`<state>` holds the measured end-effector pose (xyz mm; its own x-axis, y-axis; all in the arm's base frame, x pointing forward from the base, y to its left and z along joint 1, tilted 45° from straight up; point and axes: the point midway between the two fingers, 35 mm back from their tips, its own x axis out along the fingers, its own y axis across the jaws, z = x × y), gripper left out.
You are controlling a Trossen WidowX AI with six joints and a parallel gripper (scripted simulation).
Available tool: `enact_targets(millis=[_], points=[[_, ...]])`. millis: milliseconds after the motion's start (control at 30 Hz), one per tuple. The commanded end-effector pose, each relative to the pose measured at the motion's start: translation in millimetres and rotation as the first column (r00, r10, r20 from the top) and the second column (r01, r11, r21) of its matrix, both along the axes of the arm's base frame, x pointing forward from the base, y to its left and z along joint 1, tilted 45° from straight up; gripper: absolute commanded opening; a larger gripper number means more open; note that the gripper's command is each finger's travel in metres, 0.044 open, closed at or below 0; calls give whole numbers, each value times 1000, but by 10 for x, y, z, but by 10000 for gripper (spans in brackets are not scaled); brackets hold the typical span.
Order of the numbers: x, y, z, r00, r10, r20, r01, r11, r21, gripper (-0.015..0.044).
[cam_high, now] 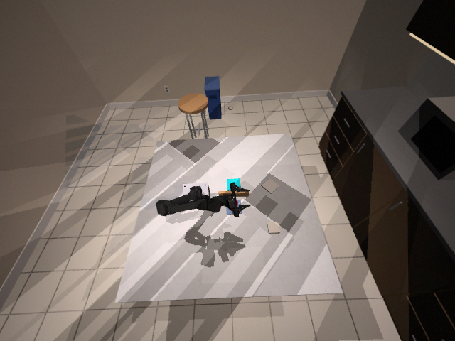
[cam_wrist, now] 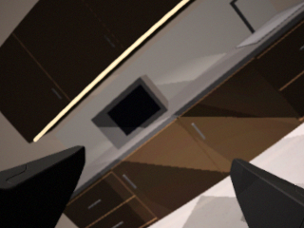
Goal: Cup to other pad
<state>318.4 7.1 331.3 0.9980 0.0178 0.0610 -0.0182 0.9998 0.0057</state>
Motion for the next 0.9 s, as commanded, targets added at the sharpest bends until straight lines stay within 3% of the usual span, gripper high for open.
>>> enact_targets(millis=[0, 133, 200, 300, 367, 500, 600, 667, 867], points=[[19, -5, -45, 1000, -7, -20, 6, 1000, -8, 374], [207, -110, -948, 902, -145, -406, 57, 973, -222, 269], [186, -151, -1266, 824, -202, -529, 29, 948, -316, 216], [42, -237, -1771, 642, -311, -700, -88, 878, -471, 148], [-113, -303, -2044, 501, -391, -772, -210, 811, -547, 148], [-486, -454, -2393, 217, -557, -801, -514, 633, -579, 148], [-795, -590, -2485, 15, -699, -715, -772, 446, -453, 148], [-875, -604, -2505, -32, -739, -673, -836, 388, -387, 148], [-884, -599, -2512, -36, -743, -668, -843, 382, -379, 148]])
